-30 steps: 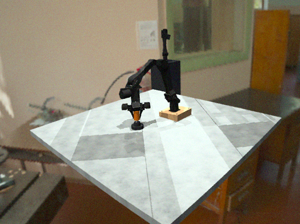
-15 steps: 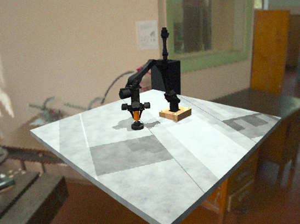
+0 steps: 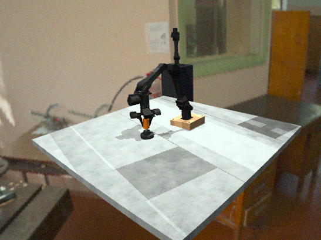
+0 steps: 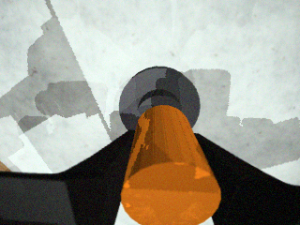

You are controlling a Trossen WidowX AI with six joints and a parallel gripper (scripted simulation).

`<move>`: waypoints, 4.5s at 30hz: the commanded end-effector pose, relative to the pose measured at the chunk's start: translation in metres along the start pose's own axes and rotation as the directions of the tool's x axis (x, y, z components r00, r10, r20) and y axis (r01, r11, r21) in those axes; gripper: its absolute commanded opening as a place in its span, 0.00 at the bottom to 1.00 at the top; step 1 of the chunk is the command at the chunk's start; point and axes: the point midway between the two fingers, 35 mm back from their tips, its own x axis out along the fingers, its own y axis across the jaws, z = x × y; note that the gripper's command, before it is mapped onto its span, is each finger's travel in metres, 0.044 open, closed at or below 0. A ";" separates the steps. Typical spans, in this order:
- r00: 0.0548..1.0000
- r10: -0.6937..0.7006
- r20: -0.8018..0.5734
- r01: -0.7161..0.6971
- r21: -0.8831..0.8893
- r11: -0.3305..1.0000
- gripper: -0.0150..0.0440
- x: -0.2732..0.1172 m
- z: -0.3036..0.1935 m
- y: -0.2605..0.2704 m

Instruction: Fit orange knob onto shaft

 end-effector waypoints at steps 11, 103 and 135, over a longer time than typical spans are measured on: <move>1.000 0.001 0.002 -0.001 -0.019 1.000 0.25 0.002 0.000 0.000; 1.000 0.001 0.002 0.000 -0.533 0.846 0.25 -0.002 0.001 -0.001; 1.000 0.001 0.002 0.000 -0.610 0.793 0.25 -0.002 0.000 -0.001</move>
